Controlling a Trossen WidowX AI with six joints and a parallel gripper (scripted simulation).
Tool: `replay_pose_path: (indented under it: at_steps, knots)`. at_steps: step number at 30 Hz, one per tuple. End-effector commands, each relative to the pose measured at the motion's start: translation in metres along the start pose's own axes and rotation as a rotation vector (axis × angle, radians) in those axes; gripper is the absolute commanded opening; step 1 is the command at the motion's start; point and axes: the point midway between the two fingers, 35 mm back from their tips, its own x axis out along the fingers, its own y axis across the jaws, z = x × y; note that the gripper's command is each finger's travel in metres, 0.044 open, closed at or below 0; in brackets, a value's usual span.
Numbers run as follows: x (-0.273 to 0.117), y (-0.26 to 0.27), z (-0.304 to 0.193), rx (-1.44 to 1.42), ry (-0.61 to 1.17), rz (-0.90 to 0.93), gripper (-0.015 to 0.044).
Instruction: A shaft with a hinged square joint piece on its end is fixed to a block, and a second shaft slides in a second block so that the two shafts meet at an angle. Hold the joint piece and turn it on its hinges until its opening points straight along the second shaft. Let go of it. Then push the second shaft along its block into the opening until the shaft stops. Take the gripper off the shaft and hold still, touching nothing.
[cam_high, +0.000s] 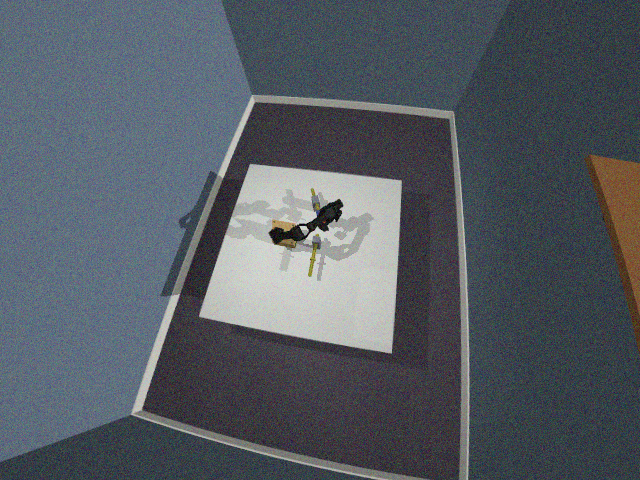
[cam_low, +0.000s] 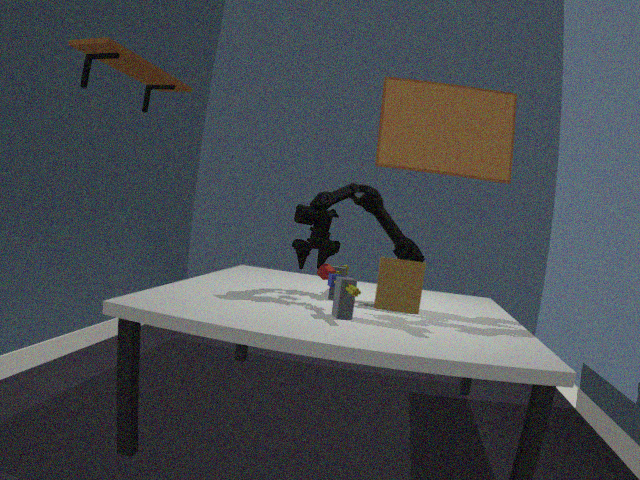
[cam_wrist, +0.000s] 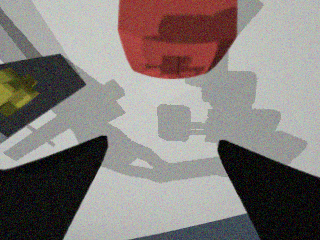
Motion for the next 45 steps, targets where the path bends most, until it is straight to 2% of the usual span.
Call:
replay_pose_path:
  at_steps: [1,8,31,41,45]
  knots:
    - [-0.004,-0.002,0.02,-0.005,0.003,-0.006,0.044]
    - [-0.012,0.0,0.064,-0.006,0.002,-0.005,0.044]
    - [0.018,0.0,0.064,-0.005,0.004,-0.004,0.044]
    - [0.018,0.0,0.064,-0.005,0.004,-0.004,0.0182]
    - [0.018,0.0,0.064,-0.005,0.004,-0.004,0.0182]
